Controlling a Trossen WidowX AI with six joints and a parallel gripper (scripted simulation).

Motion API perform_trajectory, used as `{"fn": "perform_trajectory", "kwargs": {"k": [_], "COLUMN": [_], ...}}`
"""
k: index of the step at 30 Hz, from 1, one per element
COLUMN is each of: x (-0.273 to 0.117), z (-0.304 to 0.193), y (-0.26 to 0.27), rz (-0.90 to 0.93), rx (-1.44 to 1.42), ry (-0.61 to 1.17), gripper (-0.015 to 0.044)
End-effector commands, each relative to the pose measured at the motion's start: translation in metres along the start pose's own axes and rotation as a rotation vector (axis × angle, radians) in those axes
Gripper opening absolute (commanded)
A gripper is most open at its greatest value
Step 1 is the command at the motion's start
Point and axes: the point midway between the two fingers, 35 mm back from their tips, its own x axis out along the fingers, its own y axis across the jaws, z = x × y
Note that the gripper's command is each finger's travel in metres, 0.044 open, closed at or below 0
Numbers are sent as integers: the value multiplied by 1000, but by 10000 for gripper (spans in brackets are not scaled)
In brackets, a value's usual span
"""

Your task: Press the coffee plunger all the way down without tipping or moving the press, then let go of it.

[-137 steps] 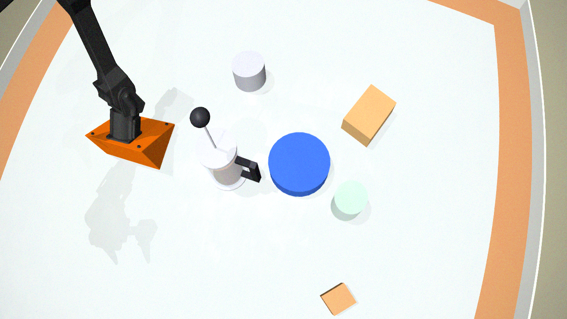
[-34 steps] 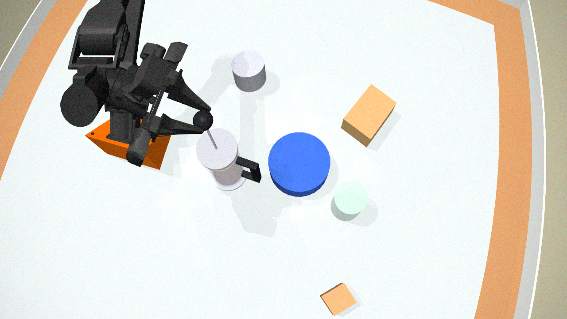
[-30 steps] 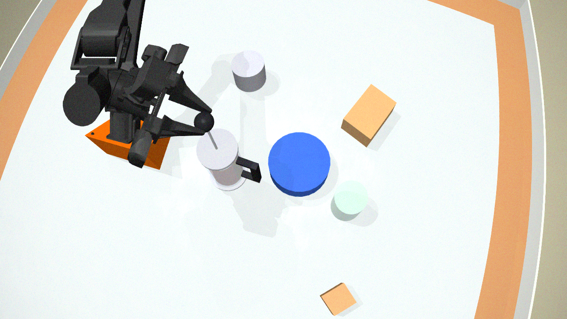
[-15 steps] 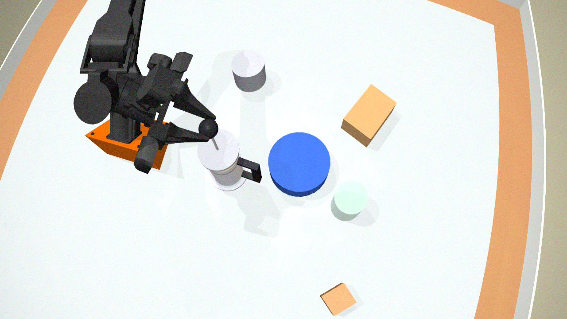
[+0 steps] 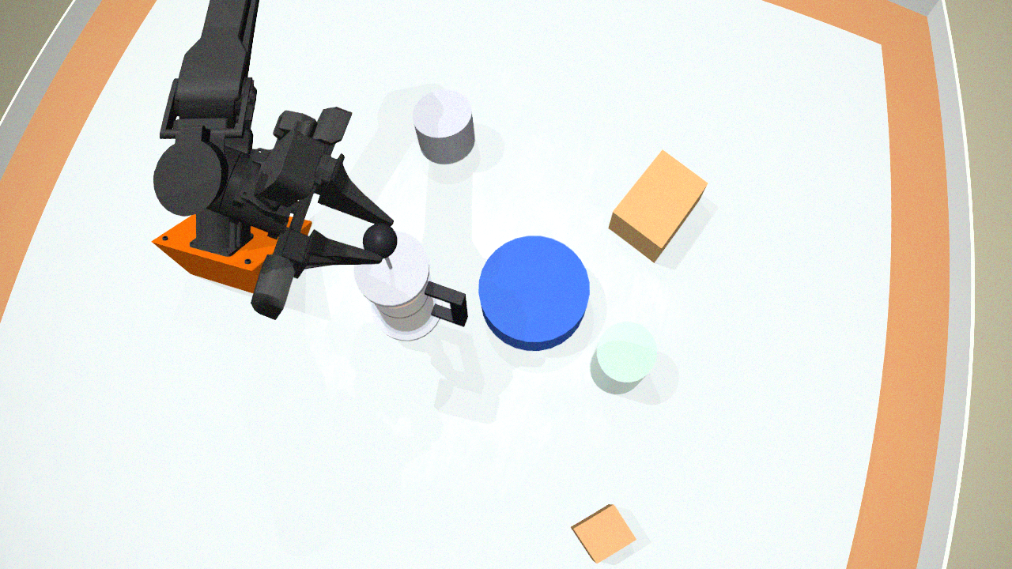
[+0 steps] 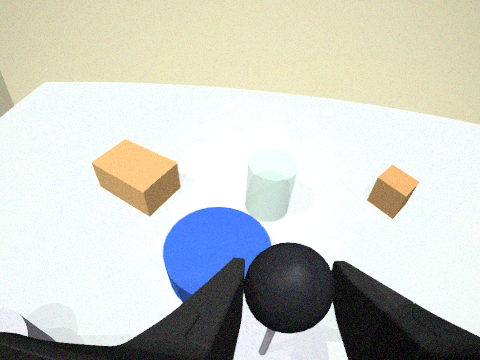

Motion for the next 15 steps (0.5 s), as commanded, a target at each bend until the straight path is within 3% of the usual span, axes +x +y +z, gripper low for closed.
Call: {"fn": "perform_trajectory", "kwargs": {"k": [1,15], "x": [10,24], "z": [-24,-38], "y": [0,2], "rz": [-6,1], "rx": [37,39], "ry": [43,36], "gripper": [126,126]}}
